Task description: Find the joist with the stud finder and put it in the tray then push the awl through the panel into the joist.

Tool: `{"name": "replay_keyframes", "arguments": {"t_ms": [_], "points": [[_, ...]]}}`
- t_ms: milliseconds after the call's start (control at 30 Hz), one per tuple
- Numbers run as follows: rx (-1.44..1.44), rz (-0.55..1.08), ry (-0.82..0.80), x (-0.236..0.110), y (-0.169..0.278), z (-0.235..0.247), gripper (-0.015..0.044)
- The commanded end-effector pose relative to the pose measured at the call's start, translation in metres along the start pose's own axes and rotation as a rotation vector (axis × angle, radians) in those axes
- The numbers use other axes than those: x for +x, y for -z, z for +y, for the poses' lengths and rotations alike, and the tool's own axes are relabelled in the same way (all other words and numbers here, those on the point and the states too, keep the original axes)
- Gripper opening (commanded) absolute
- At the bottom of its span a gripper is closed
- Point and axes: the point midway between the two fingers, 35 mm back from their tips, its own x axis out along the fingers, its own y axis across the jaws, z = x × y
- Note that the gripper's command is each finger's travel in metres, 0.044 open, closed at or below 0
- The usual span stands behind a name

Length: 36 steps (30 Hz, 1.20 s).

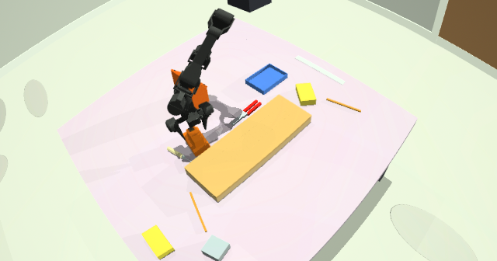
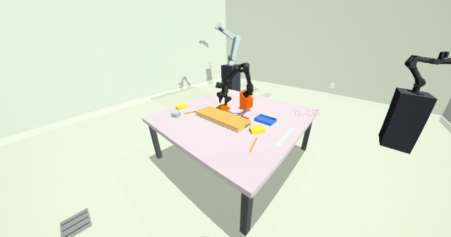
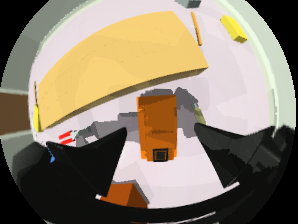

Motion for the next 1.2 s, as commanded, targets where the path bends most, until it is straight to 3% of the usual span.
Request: {"name": "replay_keyframes", "arguments": {"t_ms": [0, 733, 867, 1167], "points": [[0.009, 0.0, -0.006, 0.007, 0.003, 0.0, 0.044], [0.009, 0.001, -0.01, 0.037, 0.013, 0.002, 0.044], [0.009, 0.001, -0.01, 0.037, 0.013, 0.002, 0.0335], [0.009, 0.001, -0.01, 0.037, 0.013, 0.002, 0.0275]]}}
